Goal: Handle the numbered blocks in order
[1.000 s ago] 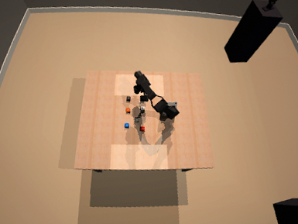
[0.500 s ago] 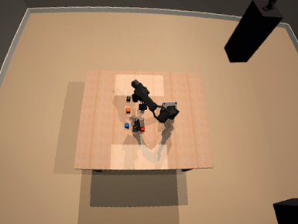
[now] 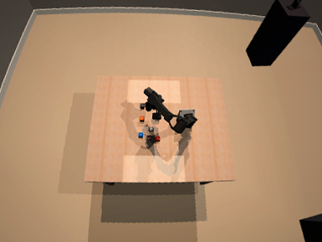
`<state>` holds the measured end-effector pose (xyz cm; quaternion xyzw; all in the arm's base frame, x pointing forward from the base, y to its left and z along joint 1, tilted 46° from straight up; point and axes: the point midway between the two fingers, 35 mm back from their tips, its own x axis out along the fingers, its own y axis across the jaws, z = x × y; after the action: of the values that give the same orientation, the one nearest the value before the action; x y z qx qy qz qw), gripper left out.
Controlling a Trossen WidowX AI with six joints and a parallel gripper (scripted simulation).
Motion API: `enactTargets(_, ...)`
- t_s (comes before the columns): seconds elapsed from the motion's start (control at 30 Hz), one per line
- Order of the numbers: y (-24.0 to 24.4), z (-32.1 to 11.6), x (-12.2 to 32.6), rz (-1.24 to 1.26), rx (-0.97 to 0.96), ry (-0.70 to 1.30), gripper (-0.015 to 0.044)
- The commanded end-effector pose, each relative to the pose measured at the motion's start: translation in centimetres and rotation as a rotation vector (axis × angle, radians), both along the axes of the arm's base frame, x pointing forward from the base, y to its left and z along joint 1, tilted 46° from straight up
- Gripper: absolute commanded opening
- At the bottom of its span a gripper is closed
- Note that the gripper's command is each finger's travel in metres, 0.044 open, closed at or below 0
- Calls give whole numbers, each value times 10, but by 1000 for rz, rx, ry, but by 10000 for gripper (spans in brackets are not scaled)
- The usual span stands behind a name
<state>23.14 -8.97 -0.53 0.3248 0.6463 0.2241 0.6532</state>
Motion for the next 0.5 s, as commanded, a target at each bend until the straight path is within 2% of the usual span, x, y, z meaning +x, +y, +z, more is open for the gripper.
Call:
enactTargets(0.0, 27, 32, 31, 13, -7, -16, 400)
enactTargets(0.1, 56, 61, 50, 15, 4, -18, 400)
enactTargets(0.47, 59, 63, 51, 16, 5, -18, 400)
